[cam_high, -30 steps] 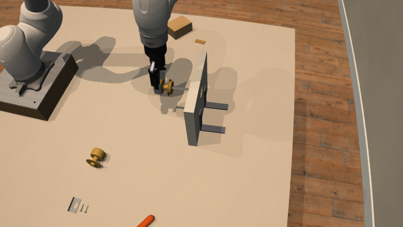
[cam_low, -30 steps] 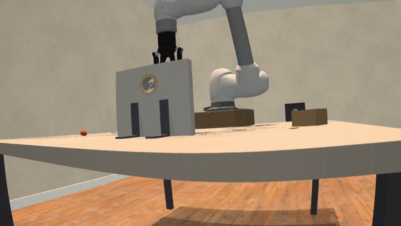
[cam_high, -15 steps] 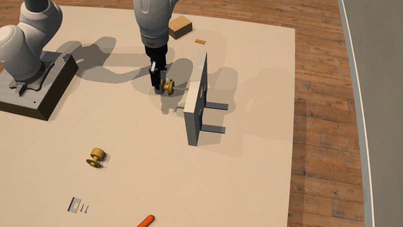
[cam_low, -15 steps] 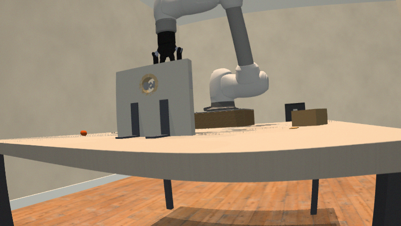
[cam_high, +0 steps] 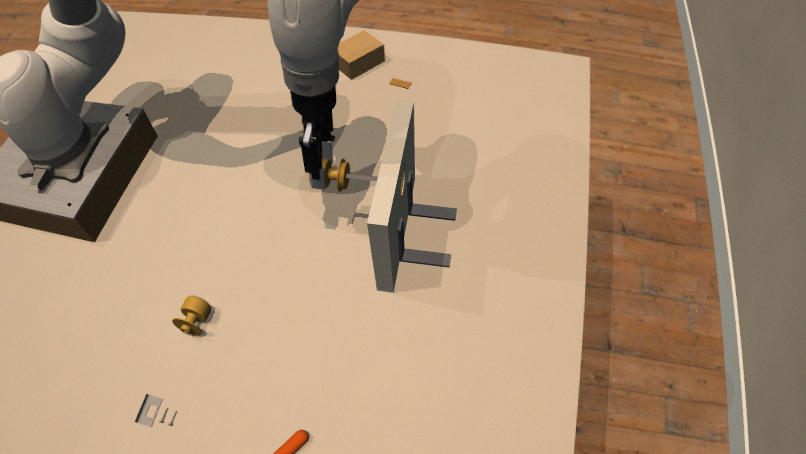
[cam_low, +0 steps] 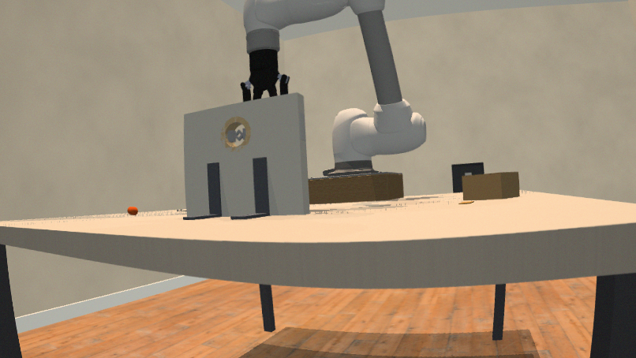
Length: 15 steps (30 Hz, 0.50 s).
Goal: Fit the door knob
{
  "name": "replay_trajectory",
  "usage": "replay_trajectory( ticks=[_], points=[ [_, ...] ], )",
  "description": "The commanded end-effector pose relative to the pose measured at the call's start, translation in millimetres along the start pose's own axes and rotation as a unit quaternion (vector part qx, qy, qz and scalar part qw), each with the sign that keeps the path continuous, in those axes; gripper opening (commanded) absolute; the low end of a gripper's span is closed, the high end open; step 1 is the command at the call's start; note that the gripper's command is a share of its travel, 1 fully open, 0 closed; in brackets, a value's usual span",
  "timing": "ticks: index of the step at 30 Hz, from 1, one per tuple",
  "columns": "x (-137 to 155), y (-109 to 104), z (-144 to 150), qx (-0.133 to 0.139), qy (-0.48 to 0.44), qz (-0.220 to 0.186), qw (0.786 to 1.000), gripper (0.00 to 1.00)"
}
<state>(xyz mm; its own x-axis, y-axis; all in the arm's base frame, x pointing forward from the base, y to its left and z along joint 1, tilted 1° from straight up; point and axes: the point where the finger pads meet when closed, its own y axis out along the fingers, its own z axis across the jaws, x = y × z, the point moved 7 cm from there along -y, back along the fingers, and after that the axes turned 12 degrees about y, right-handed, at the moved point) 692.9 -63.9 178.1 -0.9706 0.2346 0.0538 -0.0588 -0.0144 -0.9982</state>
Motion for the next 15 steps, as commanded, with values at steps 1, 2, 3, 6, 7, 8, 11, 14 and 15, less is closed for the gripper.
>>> replay_trajectory(
  ticks=[1, 2, 3, 6, 7, 8, 11, 14, 15],
  points=[
    [0.0, -0.1, 0.0, 0.000, 0.000, 0.000, 1.000, 0.42],
    [-0.1, -0.2, 0.0, 0.000, 0.000, 0.000, 1.000, 0.42],
    [-0.3, -0.2, -0.1, 0.000, 0.000, 0.000, 1.000, 0.42],
    [-1.5, -0.3, -0.3, 0.000, 0.000, 0.000, 1.000, 0.42],
    [-2.1, -0.3, -0.5, 0.000, 0.000, 0.000, 1.000, 0.42],
    [-2.7, -0.4, -0.6, 0.000, 0.000, 0.000, 1.000, 0.42],
    [-4.2, -0.5, -0.9, 0.000, 0.000, 0.000, 1.000, 0.42],
    [-4.6, -0.5, -1.0, 0.000, 0.000, 0.000, 1.000, 0.42],
    [-4.7, -0.5, -1.0, 0.000, 0.000, 0.000, 1.000, 0.42]
  ],
)
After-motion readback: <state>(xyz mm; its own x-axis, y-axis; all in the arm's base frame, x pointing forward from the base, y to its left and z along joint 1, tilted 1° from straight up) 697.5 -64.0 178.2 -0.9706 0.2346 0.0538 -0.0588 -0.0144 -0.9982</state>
